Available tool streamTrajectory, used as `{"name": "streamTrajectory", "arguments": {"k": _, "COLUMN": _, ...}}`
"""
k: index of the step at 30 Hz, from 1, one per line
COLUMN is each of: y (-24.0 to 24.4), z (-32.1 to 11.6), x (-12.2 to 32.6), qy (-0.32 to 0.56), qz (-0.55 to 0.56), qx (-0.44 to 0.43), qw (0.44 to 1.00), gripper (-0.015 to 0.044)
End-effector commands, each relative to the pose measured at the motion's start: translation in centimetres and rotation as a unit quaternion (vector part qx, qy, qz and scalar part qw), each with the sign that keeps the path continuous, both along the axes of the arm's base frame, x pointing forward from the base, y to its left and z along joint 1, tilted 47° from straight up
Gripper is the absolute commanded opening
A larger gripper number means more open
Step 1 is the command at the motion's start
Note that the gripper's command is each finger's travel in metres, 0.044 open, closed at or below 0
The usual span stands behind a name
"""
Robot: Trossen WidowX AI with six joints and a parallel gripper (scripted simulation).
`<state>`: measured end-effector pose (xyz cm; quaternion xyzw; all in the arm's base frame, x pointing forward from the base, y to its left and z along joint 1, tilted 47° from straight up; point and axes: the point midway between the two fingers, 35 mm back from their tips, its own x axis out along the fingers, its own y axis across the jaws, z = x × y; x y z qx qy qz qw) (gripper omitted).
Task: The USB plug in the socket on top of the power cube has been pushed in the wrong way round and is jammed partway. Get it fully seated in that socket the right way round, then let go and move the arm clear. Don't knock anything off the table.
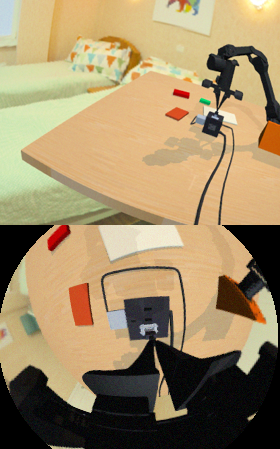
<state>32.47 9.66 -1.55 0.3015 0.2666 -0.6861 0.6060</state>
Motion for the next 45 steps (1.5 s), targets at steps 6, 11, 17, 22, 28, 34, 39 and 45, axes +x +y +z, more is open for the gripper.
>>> {"name": "streamTrajectory", "arguments": {"k": 6, "y": -0.12, "z": -0.13, "x": 0.00, "qy": 0.001, "qz": 0.000, "qx": 0.002, "qw": 1.000, "gripper": 0.0000}}
{"name": "streamTrajectory", "arguments": {"k": 11, "y": -0.16, "z": -0.17, "x": -0.01, "qy": 0.001, "qz": 0.000, "qx": 0.002, "qw": 1.000, "gripper": 0.0000}}
{"name": "streamTrajectory", "arguments": {"k": 17, "y": -0.21, "z": -0.22, "x": -0.01, "qy": 0.001, "qz": 0.000, "qx": 0.002, "qw": 1.000, "gripper": 0.0000}}
{"name": "streamTrajectory", "arguments": {"k": 22, "y": -0.25, "z": -0.26, "x": -0.02, "qy": 0.001, "qz": 0.000, "qx": 0.002, "qw": 1.000, "gripper": 0.0000}}
{"name": "streamTrajectory", "arguments": {"k": 28, "y": -0.31, "z": -0.31, "x": -0.03, "qy": 0.001, "qz": 0.000, "qx": 0.002, "qw": 1.000, "gripper": 0.0000}}
{"name": "streamTrajectory", "arguments": {"k": 34, "y": -0.36, "z": -0.36, "x": -0.03, "qy": 0.001, "qz": 0.000, "qx": 0.002, "qw": 1.000, "gripper": 0.0000}}
{"name": "streamTrajectory", "arguments": {"k": 39, "y": -0.40, "z": -0.40, "x": -0.04, "qy": 0.001, "qz": 0.000, "qx": 0.002, "qw": 1.000, "gripper": 0.0000}}
{"name": "streamTrajectory", "arguments": {"k": 45, "y": -0.45, "z": -0.45, "x": -0.04, "qy": 0.001, "qz": 0.000, "qx": 0.002, "qw": 1.000, "gripper": 0.0000}}
